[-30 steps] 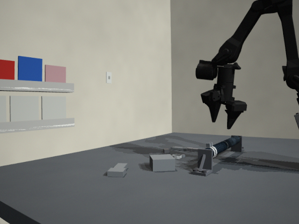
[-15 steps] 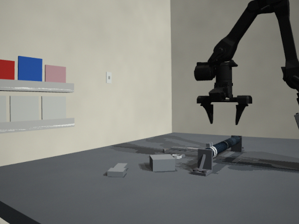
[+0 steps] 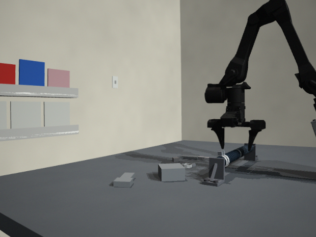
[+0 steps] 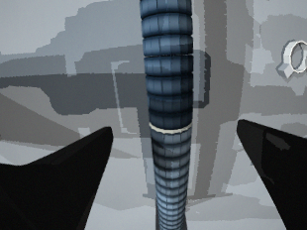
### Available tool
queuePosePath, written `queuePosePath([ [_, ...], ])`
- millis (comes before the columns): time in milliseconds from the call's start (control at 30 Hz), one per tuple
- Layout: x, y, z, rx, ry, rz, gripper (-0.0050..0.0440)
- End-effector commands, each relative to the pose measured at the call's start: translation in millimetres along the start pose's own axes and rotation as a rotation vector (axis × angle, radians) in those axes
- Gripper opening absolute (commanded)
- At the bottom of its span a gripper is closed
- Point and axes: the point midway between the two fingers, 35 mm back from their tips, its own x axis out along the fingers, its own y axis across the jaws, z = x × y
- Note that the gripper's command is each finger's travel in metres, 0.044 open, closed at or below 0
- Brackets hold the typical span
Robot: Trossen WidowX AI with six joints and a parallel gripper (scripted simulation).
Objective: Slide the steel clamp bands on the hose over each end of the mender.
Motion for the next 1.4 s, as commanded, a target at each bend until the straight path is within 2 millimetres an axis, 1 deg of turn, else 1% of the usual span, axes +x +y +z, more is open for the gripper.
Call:
queuePosePath([
  [0,4.3,2.1,0.1,-0.002,-0.002,0.007,0.044],
  [167,6.2,2.0,0.2,-0.002,-0.002,0.007,0.044],
  [200,11.8,1.6,0.2,-0.002,-0.002,0.007,0.044],
  [300,42.0,1.8,0.2,-0.002,-0.002,0.007,0.044],
  [333,47.5,2.3,0.2,-0.002,-0.002,0.007,0.044],
  [733,49.3,2.5,0.2,-0.002,-0.002,0.007,0.044],
  [1000,49.3,2.5,0.2,-0.002,-0.002,0.007,0.0248],
  [1067,49.3,2.5,0.2,-0.002,-0.002,0.007,0.0248],
  [1133,49.3,2.5,0.2,-0.002,-0.002,0.007,0.02],
  [1167,49.3,2.5,0.2,-0.002,-0.002,0.007,0.02],
  [1367,49.3,2.5,0.2,-0.002,-0.002,0.007,0.016],
])
